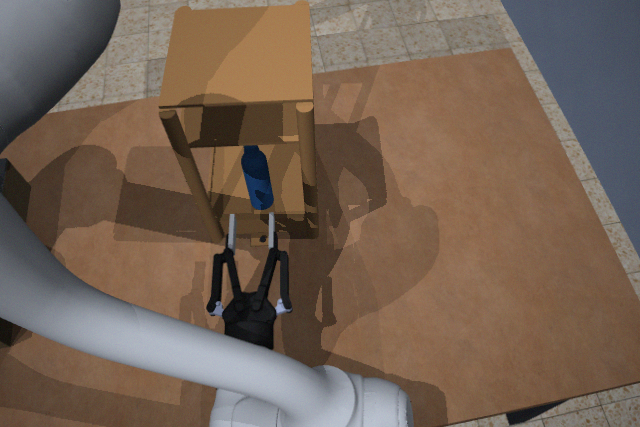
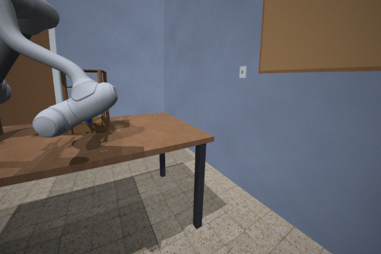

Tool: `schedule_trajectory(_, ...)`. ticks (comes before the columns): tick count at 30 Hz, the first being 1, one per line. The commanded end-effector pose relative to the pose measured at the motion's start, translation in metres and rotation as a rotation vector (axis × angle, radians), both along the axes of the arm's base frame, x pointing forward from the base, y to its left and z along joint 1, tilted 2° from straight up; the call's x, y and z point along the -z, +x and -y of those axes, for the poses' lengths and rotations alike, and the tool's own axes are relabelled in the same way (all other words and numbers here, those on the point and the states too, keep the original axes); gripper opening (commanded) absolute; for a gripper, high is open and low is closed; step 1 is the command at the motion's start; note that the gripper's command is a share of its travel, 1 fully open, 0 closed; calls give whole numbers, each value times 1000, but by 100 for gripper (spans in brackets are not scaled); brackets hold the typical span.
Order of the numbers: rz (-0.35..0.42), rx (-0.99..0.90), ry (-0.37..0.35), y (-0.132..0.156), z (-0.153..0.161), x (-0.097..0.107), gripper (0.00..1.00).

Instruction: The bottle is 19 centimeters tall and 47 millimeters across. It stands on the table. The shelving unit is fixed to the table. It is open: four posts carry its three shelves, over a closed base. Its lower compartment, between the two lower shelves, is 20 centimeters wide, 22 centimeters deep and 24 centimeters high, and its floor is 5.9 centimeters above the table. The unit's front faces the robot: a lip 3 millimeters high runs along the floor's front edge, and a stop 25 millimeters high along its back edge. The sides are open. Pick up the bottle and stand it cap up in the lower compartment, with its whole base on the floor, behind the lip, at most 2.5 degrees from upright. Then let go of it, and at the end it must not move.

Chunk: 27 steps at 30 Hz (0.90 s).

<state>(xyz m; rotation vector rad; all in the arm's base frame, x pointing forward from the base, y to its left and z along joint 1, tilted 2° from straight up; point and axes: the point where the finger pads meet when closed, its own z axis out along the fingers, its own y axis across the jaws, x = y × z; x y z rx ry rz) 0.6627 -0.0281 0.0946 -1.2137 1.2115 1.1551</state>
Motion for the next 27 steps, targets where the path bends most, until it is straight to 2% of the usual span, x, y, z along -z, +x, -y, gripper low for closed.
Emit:
schedule_trajectory(1, 0, 0, 0, 0, 0, -7, 40)
schedule_trajectory(3, 0, 0, 0, 0, 0, -7, 40)
schedule_trajectory(18, 0, 0, 0, -2, -1, -50, 40)
schedule_trajectory(20, 0, 0, 0, -2, -1, -50, 40)
schedule_trajectory(27, 0, 0, 0, -2, -1, -69, 40)
